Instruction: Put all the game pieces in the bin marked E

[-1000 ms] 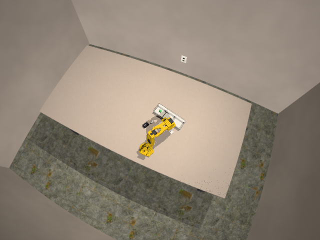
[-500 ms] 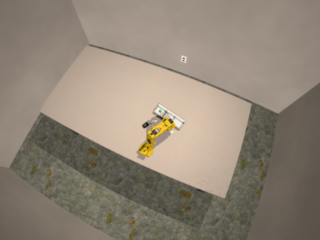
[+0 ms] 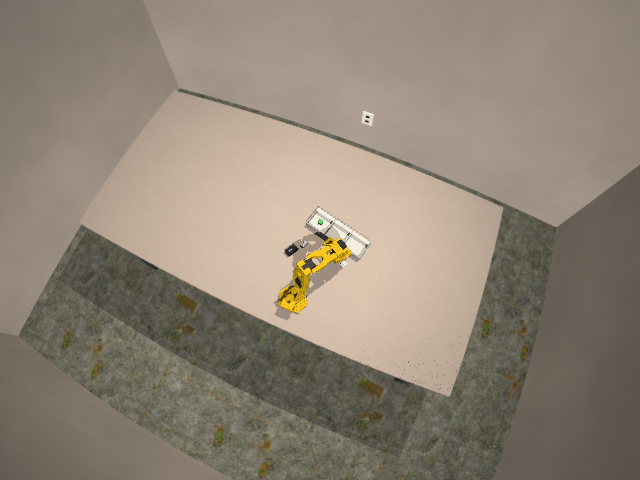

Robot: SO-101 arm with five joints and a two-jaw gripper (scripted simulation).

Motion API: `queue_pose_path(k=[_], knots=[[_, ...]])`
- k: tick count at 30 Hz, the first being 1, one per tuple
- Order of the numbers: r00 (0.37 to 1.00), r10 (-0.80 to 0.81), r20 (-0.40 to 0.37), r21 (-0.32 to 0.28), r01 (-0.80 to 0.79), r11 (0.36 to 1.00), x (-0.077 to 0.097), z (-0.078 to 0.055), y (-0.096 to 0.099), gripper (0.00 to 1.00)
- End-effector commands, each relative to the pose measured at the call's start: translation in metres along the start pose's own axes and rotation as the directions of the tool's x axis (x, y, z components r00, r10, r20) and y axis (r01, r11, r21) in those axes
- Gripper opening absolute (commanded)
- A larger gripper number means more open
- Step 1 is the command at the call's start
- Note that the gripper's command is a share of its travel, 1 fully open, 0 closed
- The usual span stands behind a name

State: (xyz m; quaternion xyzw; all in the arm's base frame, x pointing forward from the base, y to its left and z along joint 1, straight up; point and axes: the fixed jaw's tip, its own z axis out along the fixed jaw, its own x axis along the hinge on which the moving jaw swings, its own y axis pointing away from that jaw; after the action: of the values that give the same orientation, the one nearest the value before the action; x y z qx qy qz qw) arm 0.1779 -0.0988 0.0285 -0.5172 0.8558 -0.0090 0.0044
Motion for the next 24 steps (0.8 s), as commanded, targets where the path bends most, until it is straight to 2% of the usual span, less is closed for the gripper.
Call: queue_pose_path(k=[1,11,20,21,24], knots=[[1.000,-0.003,0.000,0.038,0.003,0.999,0.001,0.002,-0.005,0.29],[1.000,-0.003,0.000,0.038,0.003,0.999,0.001,0.011,-0.004,0.29],[1.000,-0.003,0.000,0.038,0.003,0.999,0.001,0.013,-0.004,0.29],[1.000,-0.002,0.001,-0.002,0.002,1.000,0.001,0.019,0.001,0.29],[1.000,-0.002,0.001,-0.002,0.002,1.000,0.001,0.019,0.001,0.29]])
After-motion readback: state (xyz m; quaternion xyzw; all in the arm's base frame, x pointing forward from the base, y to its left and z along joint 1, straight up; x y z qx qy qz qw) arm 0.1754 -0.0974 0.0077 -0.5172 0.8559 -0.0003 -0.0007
